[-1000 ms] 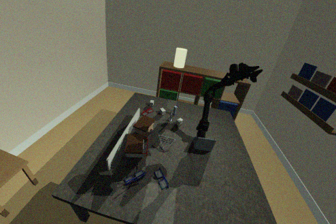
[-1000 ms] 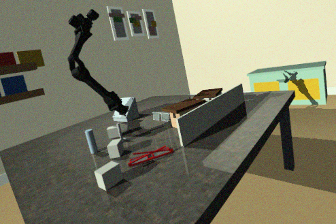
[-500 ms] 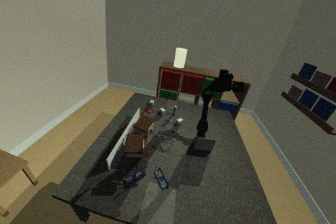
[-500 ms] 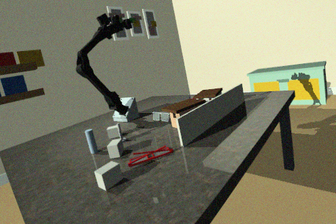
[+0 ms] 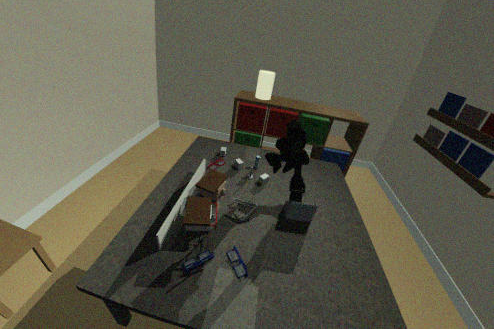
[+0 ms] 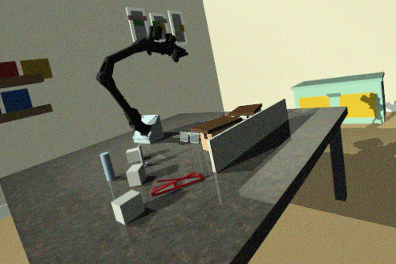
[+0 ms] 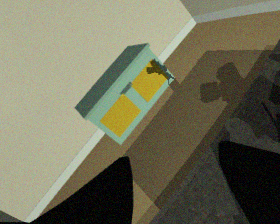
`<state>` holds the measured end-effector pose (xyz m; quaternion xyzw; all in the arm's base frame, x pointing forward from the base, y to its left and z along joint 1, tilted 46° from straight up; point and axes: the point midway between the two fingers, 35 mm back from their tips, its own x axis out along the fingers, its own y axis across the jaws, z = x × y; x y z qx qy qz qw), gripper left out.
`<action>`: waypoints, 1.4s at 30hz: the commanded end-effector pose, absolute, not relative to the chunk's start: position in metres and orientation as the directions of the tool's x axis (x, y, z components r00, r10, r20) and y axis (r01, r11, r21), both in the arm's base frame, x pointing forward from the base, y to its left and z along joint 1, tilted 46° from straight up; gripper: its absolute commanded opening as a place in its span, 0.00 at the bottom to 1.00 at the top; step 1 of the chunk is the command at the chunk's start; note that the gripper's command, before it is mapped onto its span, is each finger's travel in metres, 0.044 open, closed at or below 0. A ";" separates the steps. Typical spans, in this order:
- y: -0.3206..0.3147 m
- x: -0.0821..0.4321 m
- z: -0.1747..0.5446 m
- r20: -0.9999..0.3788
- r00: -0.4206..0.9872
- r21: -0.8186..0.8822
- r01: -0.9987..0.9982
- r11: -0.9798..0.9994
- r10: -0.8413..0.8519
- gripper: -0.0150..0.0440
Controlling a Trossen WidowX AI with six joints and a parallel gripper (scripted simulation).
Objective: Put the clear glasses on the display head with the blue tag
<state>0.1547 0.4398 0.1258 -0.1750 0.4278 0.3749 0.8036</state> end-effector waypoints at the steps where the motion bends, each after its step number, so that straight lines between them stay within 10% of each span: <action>1: 0.398 0.191 0.096 -0.872 0.399 -0.036 -0.629 0.777 0.283 0.59; 22: 0.088 0.254 0.012 -0.723 0.086 -0.681 0.078 0.728 -0.685 0.59; 42: 0.077 0.253 0.009 -0.708 0.067 -0.698 0.088 0.711 -0.703 0.46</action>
